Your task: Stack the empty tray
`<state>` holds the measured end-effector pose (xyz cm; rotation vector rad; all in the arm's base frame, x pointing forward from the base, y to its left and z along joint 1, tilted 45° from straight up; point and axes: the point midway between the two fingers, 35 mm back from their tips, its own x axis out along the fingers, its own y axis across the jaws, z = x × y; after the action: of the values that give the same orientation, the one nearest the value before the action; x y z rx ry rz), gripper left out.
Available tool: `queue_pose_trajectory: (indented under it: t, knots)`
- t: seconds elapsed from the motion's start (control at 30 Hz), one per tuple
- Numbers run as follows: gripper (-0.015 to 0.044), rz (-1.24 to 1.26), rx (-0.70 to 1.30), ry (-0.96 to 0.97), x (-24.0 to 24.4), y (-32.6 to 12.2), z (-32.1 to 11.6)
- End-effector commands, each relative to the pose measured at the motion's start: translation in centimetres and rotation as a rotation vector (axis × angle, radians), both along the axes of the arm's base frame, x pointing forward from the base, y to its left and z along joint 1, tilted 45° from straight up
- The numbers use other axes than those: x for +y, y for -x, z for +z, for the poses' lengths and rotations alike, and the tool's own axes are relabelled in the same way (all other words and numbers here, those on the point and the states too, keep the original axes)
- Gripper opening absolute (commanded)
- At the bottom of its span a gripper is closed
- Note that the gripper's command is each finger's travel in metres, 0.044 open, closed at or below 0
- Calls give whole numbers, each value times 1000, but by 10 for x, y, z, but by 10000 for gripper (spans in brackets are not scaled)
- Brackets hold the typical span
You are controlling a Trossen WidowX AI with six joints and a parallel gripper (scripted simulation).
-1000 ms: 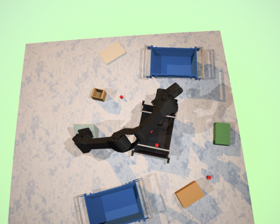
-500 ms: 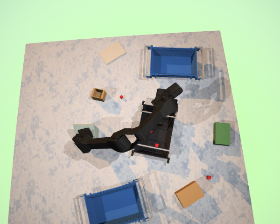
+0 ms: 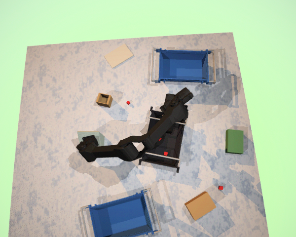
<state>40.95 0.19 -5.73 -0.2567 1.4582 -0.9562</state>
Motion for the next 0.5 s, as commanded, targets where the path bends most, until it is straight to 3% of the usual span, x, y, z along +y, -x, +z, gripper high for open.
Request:
queue_pose_trajectory:
  t: [0.0, 0.13, 0.47]
  knots:
    - [0, 0, 0, 0, 0, 0, 0]
    - [0, 0, 0, 0, 0, 0, 0]
    - [263, 0, 0, -1, 11, -4, 12]
